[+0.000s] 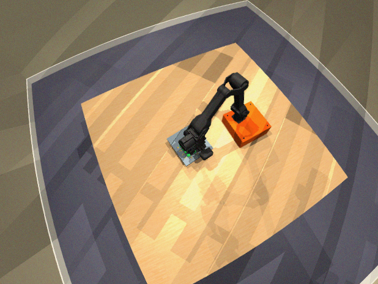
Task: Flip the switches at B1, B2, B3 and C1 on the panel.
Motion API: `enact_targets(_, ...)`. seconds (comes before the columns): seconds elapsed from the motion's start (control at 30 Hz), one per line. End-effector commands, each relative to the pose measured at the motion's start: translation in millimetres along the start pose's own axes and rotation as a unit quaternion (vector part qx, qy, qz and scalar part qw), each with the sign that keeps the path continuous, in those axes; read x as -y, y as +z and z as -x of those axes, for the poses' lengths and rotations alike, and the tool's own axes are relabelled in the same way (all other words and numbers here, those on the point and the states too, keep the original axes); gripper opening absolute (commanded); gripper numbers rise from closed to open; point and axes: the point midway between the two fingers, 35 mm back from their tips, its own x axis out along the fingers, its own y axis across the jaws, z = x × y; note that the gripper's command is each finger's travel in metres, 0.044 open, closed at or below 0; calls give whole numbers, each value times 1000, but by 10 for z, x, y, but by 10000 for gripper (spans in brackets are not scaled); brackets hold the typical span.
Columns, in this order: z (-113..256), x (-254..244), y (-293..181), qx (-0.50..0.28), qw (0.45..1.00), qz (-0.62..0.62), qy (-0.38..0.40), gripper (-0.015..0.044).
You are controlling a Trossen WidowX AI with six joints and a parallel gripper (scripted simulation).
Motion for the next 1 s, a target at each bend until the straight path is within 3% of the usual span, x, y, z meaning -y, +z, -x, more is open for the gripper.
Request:
enact_targets(0.0, -15, 9, -3, -1, 1000, -1, -3, 0)
enact_targets(0.97, -54, 9, -4, -1, 1000, -1, -3, 0)
